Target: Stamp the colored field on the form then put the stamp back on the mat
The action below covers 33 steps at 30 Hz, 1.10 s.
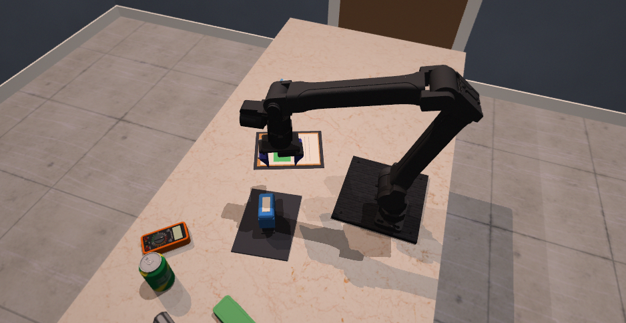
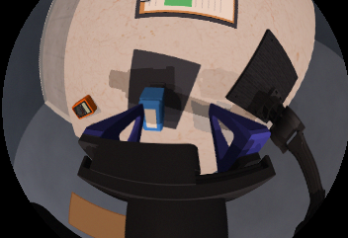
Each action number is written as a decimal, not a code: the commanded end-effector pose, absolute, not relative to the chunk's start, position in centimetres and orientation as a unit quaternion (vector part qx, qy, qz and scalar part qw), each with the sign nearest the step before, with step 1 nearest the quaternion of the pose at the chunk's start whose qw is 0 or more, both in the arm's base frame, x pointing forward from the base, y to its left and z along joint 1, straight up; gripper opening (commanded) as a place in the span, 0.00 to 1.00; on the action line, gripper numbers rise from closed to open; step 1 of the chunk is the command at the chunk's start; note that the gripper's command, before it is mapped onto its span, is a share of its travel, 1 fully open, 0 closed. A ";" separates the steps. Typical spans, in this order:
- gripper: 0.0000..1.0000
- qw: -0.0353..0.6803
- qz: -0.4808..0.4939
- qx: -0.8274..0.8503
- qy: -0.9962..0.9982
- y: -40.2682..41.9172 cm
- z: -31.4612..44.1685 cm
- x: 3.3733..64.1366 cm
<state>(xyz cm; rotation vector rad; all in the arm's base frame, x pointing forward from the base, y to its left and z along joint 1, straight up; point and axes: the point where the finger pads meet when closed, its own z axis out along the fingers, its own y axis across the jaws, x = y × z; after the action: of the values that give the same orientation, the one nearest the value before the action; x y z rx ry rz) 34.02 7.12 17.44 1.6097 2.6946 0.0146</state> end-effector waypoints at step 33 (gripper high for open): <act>0.81 0.014 0.019 0.541 0.841 17.6 16.9 36.3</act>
<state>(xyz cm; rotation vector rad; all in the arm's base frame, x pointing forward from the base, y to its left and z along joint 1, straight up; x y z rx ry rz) 34.76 16.96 15.86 1.6877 2.6472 0.0032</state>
